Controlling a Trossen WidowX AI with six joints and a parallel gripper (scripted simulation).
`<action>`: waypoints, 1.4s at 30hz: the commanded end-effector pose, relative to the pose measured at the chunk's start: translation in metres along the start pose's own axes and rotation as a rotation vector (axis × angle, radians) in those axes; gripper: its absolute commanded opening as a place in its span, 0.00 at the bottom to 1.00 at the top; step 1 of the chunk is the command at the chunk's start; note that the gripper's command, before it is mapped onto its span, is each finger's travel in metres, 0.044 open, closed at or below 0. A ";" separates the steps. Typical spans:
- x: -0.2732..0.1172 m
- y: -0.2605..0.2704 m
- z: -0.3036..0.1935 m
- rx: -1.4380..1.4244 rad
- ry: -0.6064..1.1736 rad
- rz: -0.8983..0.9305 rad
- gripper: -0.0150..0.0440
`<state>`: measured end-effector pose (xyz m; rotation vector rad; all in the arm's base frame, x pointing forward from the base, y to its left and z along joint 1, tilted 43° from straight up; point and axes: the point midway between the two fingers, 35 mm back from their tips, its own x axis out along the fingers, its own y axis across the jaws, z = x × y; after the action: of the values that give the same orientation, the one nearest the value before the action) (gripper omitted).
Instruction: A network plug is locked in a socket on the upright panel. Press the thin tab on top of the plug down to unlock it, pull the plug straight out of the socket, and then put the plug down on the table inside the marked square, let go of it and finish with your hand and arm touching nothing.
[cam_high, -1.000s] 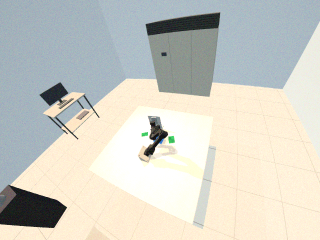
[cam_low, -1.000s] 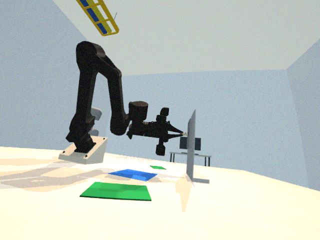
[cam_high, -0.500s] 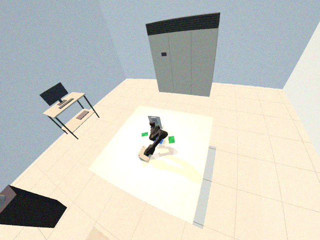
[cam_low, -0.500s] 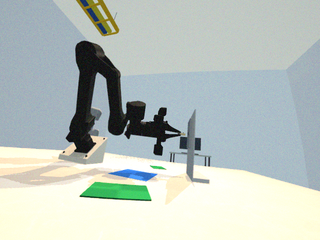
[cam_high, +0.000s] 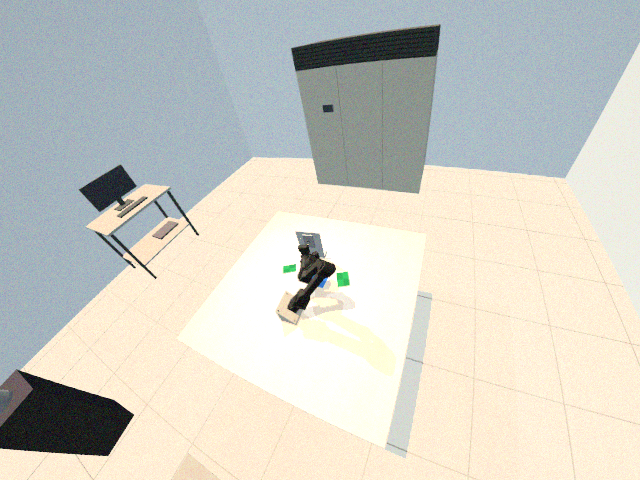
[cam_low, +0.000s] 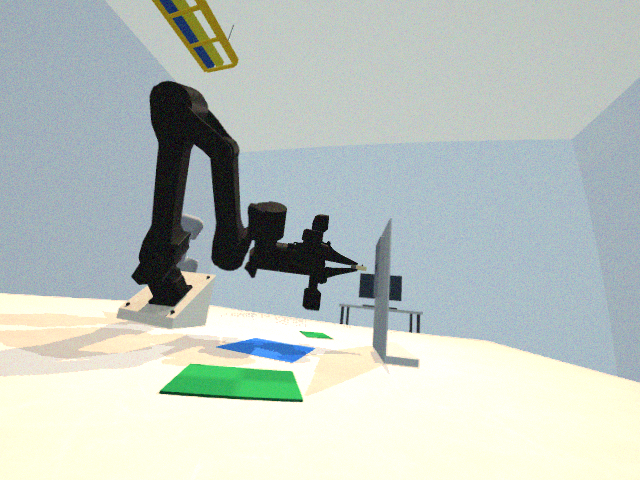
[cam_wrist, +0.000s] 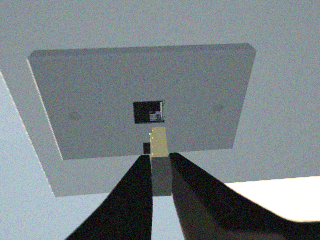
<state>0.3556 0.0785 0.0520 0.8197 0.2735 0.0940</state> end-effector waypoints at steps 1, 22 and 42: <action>-0.003 -0.001 -0.001 0.004 -0.001 -0.003 0.25; -0.016 -0.001 -0.005 0.004 -0.001 -0.004 0.25; -0.027 -0.001 -0.009 0.004 0.003 -0.007 0.25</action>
<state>0.3299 0.0797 0.0513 0.8192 0.2779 0.0919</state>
